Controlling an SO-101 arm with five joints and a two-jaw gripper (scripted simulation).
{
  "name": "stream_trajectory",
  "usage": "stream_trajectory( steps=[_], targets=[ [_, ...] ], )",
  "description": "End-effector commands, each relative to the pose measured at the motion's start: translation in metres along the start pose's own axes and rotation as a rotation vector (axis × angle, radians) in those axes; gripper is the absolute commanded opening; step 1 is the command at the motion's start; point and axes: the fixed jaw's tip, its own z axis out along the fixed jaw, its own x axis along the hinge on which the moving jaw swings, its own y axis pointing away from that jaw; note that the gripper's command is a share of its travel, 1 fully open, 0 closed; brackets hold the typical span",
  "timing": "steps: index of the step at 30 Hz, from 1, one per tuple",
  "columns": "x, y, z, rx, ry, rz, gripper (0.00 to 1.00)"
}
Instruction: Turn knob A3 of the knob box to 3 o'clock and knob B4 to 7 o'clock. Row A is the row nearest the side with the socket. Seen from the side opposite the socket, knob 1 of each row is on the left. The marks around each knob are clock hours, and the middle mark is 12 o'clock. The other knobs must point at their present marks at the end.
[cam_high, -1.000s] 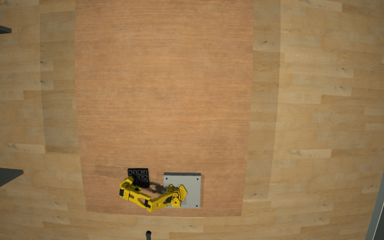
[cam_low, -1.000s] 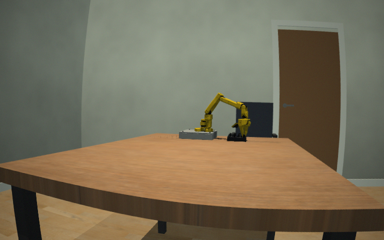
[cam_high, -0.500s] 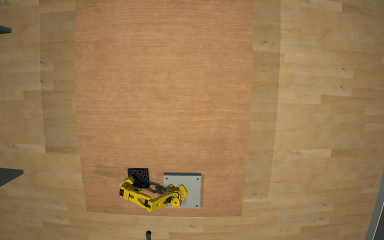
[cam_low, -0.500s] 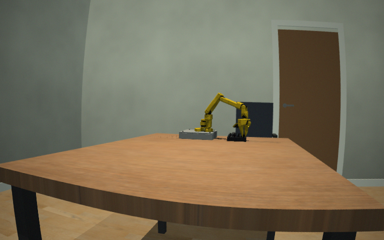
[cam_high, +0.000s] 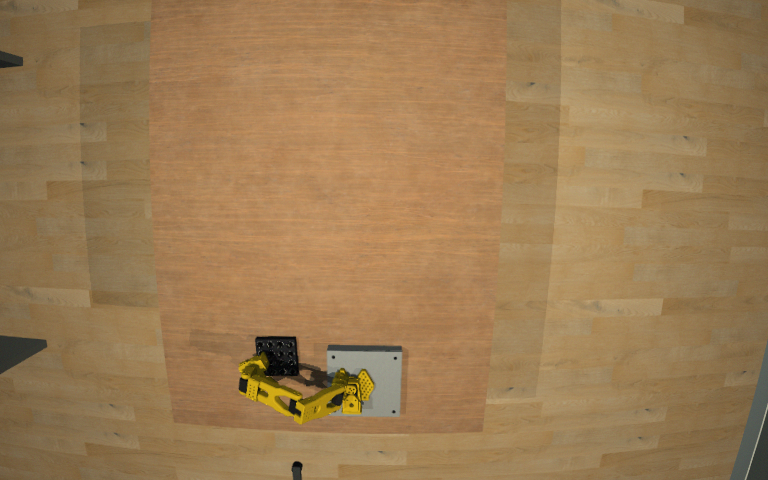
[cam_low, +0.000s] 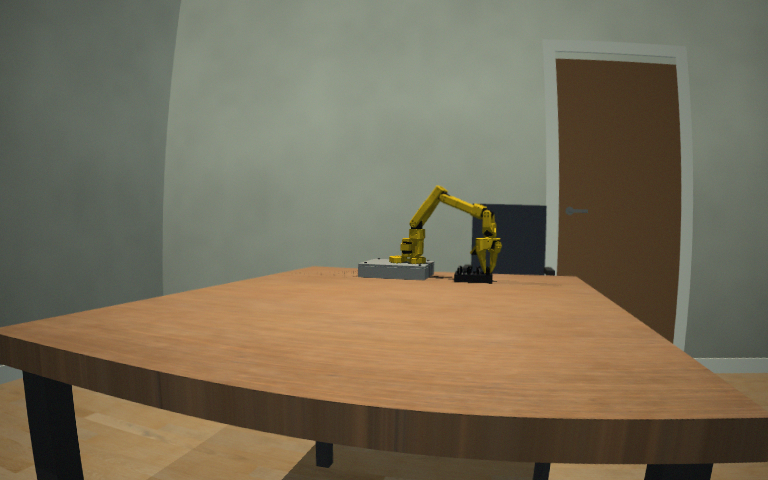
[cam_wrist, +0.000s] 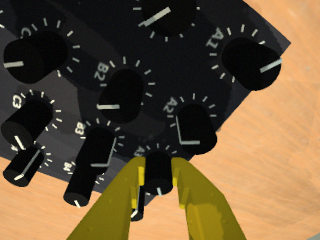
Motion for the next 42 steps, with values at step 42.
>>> stream_trajectory(
  steps=[42],
  targets=[
    [-0.0041, 0.0026, 0.0035, -0.022, -0.009, 0.674, 0.01]
  ],
)
